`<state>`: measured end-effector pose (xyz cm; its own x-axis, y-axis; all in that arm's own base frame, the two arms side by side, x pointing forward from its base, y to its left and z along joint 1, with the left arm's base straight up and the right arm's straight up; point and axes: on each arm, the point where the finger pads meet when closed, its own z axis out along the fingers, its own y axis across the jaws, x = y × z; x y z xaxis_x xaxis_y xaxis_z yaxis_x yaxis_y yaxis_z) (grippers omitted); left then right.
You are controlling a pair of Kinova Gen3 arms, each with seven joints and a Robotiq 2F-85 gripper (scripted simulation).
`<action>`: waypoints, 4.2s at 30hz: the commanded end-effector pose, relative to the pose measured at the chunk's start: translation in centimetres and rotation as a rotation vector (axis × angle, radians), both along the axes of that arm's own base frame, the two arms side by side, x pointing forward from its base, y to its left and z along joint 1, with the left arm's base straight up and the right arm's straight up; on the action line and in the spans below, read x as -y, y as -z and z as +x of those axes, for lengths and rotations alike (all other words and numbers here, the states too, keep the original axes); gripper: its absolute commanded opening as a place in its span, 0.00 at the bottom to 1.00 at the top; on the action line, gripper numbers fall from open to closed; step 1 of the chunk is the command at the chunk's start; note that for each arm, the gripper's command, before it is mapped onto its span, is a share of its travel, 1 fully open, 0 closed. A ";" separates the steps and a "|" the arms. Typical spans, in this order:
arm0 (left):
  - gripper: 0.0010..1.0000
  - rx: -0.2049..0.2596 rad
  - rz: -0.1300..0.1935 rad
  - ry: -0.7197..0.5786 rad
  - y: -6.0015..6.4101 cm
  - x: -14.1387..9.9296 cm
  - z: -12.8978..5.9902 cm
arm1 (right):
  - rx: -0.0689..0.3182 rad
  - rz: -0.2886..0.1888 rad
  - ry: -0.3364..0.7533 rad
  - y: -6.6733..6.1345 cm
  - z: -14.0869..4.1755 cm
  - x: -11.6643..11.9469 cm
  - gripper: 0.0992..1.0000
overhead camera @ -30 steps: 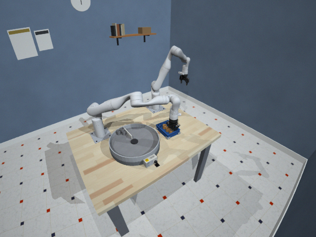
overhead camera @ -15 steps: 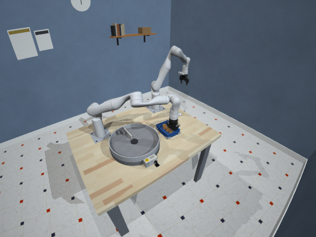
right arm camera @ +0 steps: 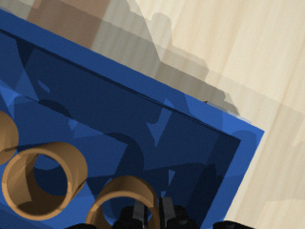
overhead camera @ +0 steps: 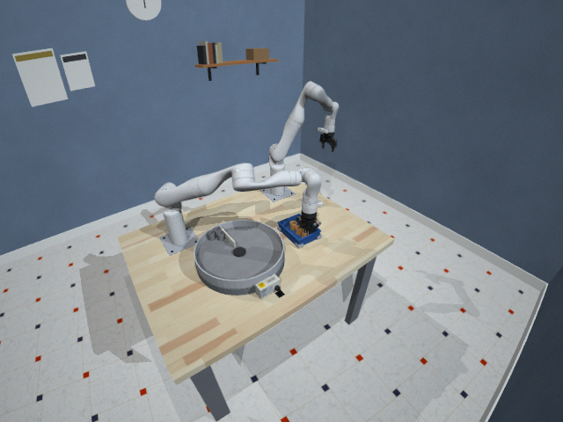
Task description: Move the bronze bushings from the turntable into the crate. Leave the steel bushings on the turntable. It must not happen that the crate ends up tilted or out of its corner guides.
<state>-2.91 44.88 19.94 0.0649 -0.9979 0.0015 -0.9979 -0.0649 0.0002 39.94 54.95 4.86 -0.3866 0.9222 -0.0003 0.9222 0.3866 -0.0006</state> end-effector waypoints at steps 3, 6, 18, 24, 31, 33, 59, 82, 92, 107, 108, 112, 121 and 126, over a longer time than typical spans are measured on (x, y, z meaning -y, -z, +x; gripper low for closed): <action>1.00 0.000 0.002 0.000 -0.1 0.0 0.0 | 0.002 0.002 0.000 0.0 0.0 -0.1 0.00; 1.00 0.000 0.002 0.000 -0.1 0.0 0.0 | 0.002 0.002 0.000 0.1 0.0 -0.1 0.00; 1.00 0.000 0.002 0.000 -0.1 0.0 0.0 | 0.002 0.002 0.000 0.3 0.0 -0.1 0.00; 1.00 0.000 0.002 0.000 -0.1 0.0 0.0 | 0.002 0.002 0.000 0.4 0.0 -0.1 0.00; 1.00 0.000 0.002 0.000 -0.1 0.0 0.0 | 0.002 0.002 0.000 0.4 0.0 -0.1 0.00; 1.00 0.000 0.002 0.000 -0.1 0.0 0.0 | 0.002 0.002 0.000 0.4 0.0 -0.1 0.00; 1.00 0.000 0.002 0.000 -0.1 0.0 0.0 | 0.002 0.002 0.000 0.4 0.0 -0.1 0.14; 1.00 0.000 0.002 0.000 -0.1 0.0 0.0 | 0.002 0.002 0.000 0.4 0.0 -0.1 0.14; 1.00 0.000 0.002 0.000 -0.1 0.0 0.0 | 0.002 0.002 0.000 0.4 0.0 -0.1 0.14; 1.00 0.000 0.002 0.000 -0.1 0.0 0.0 | 0.002 0.002 0.000 -2.2 0.0 -0.1 0.14; 1.00 0.000 0.002 0.000 -0.1 0.0 0.0 | 0.002 0.002 0.000 -2.7 0.0 -0.1 0.14; 1.00 0.000 0.002 0.000 -0.1 0.0 0.0 | 0.002 0.002 0.000 -4.2 0.0 -0.1 0.14; 1.00 0.000 0.002 0.000 -0.1 0.0 0.0 | 0.002 0.002 0.000 -7.6 0.0 0.0 0.14; 1.00 0.000 0.002 0.000 -0.1 0.0 0.0 | 0.002 0.002 0.000 -8.8 0.0 0.0 0.14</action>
<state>-2.91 44.88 19.94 0.0649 -0.9979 0.0015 -0.9979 -0.0649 0.0002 39.94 54.96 13.09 -0.3866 0.9223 0.0001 0.9223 0.3866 -0.0002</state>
